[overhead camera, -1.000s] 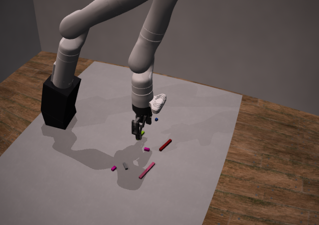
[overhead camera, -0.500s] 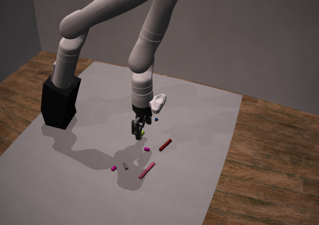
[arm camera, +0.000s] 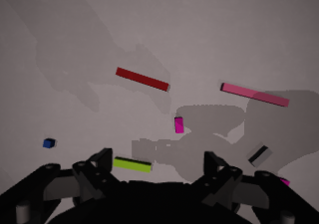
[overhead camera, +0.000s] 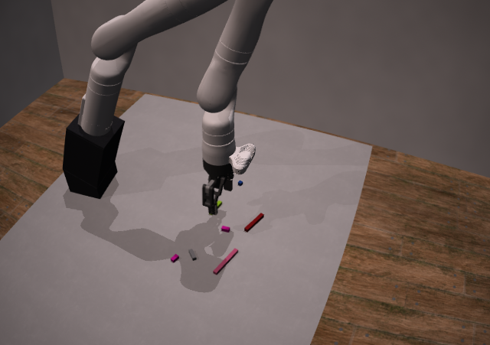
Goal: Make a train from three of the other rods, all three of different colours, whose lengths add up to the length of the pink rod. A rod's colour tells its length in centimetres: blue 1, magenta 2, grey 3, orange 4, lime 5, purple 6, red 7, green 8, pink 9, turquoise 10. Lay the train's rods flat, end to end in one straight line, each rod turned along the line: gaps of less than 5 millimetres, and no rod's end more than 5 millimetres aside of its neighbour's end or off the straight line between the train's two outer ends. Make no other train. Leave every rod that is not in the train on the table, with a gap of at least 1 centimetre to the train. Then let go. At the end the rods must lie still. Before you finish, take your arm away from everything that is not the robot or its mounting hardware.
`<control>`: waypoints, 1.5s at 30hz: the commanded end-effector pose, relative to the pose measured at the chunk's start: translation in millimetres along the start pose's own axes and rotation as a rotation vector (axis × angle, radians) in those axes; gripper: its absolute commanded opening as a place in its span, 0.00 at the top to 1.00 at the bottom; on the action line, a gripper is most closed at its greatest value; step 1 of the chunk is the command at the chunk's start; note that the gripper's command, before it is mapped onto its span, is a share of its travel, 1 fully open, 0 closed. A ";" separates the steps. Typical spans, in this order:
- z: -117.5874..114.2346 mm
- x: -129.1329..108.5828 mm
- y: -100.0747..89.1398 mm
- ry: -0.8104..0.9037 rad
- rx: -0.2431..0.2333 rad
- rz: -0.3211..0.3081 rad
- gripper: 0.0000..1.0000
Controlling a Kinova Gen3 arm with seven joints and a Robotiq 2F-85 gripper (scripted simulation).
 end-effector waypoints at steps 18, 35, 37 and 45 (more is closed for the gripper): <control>2.9 -1.0 2.0 -0.162 0.009 0.006 0.00; 9.3 -3.0 7.2 -0.624 0.031 0.013 0.00; 10.1 -3.4 7.9 -0.707 0.034 0.014 0.00; 12.6 -4.9 10.3 -1.077 0.046 0.013 0.00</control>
Point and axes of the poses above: the point where the finger pads meet when closed, its own y axis out along the fingers, its own z axis across the jaws, x = y × z, the point moved 3 cm from there along -y, back along the fingers, and after that the axes turned 10 degrees about -y, right-handed, at the moved point
